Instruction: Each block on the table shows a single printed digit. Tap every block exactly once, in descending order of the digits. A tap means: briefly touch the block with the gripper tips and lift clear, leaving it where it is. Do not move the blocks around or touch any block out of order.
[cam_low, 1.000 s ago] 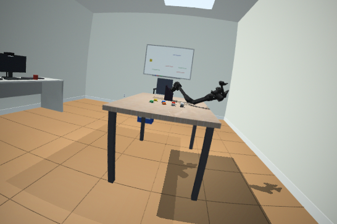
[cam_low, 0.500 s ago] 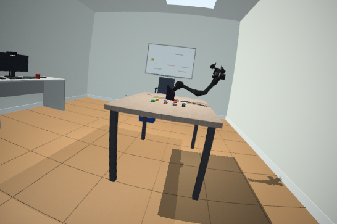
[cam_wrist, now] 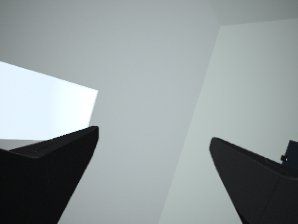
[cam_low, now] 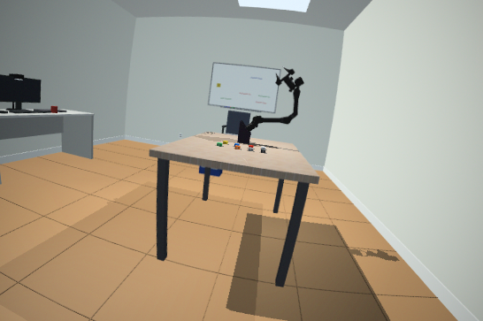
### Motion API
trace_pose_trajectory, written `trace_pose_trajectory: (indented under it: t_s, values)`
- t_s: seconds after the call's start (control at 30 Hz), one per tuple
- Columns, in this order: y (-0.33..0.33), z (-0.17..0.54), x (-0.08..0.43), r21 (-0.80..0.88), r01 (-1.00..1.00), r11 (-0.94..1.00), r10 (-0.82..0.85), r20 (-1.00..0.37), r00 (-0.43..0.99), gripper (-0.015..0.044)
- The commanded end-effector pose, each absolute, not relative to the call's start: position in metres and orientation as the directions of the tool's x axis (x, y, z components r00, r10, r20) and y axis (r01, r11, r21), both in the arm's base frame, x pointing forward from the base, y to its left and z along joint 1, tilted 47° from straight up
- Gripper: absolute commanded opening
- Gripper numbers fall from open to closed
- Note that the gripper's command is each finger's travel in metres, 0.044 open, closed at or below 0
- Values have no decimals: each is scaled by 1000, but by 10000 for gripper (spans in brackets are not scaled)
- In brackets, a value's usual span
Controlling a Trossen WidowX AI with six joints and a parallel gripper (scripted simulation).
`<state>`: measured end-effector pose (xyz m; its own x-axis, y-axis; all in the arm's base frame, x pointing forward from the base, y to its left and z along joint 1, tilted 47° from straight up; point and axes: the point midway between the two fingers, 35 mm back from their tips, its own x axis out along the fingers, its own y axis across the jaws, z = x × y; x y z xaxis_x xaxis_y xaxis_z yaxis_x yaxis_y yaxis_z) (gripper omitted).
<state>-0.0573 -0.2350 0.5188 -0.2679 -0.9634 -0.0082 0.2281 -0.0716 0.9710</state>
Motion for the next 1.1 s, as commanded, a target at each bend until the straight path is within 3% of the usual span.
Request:
trace_pose_trajectory:
  t_s: [0.0,0.23,0.4,0.53,0.67,0.83,1.07]
  values:
    - [-289,470,-38,892,388,-231,-971,-189,-143,400]
    - [-364,349,29,589,756,-286,-830,-547,112,400]
    - [-380,254,88,370,926,-75,-605,-755,252,400]
    - [-368,178,135,261,946,193,-366,-875,317,400]
    - [-335,104,177,245,841,482,-90,-941,326,400]
    - [-266,21,212,367,555,746,271,-929,250,400]
    - [-153,-57,219,660,106,744,660,-750,40,400]
